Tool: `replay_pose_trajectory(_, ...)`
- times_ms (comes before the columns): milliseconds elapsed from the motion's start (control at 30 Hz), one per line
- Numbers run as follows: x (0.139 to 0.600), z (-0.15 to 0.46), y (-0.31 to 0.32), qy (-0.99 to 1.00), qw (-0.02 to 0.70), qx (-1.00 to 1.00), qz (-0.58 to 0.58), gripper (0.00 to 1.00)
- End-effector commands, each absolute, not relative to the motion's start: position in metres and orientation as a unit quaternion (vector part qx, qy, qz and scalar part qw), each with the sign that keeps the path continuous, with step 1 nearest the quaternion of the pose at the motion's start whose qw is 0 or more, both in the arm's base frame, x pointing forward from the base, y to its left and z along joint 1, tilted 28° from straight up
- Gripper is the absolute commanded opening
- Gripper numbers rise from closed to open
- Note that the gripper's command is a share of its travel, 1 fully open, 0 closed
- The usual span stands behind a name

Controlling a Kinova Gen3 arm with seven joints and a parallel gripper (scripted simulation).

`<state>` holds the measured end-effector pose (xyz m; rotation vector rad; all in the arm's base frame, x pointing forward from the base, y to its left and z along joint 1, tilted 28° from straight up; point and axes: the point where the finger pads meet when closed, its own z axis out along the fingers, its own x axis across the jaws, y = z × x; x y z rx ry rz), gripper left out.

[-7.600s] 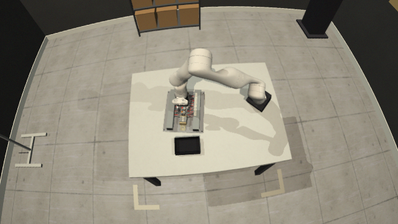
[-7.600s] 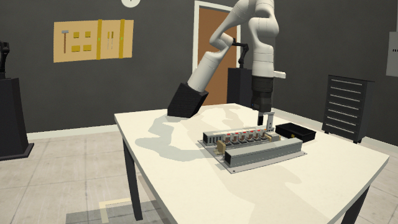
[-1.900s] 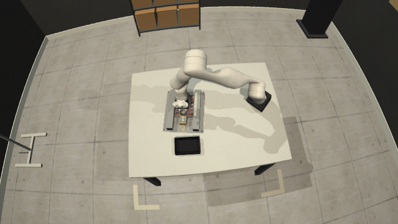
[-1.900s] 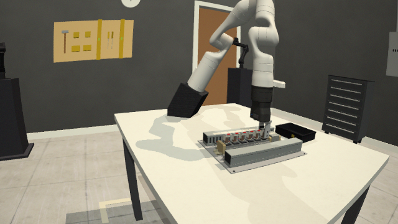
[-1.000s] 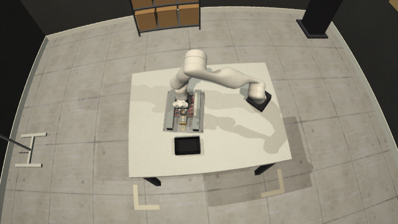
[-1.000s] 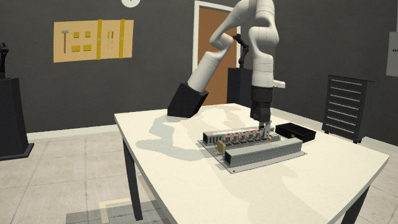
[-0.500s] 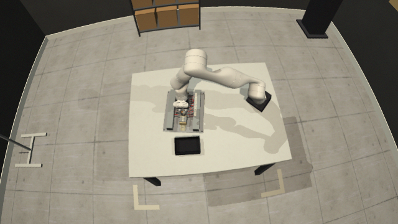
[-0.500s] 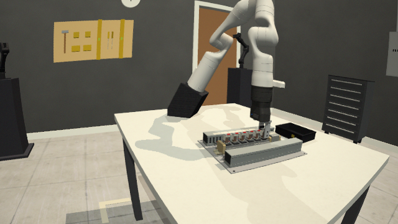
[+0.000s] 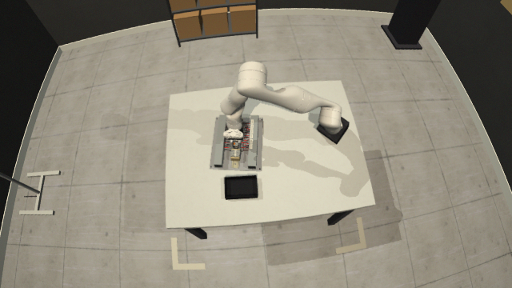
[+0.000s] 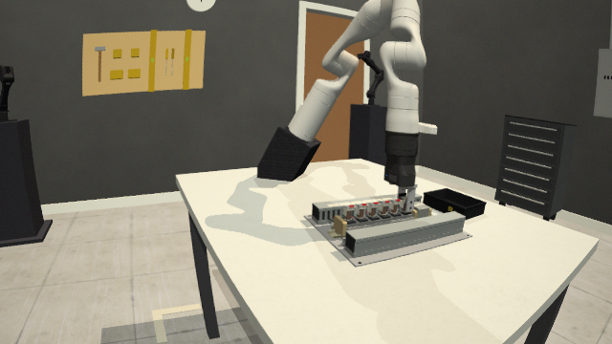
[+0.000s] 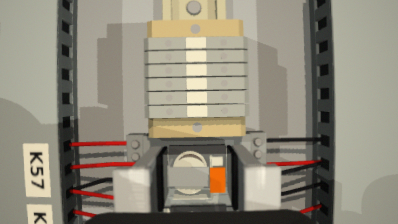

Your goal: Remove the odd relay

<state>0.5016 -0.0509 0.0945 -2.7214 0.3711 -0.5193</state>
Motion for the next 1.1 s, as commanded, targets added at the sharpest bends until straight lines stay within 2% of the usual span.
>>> replay_pose_trajectory(0,0.5022,0.0953,-0.0514,0.130,0.173,-0.960,-0.180,0.00)
replay_pose_trajectory(1067,0.5030,0.0958,-0.0519,0.127,0.175,-0.963,-0.162,0.00)
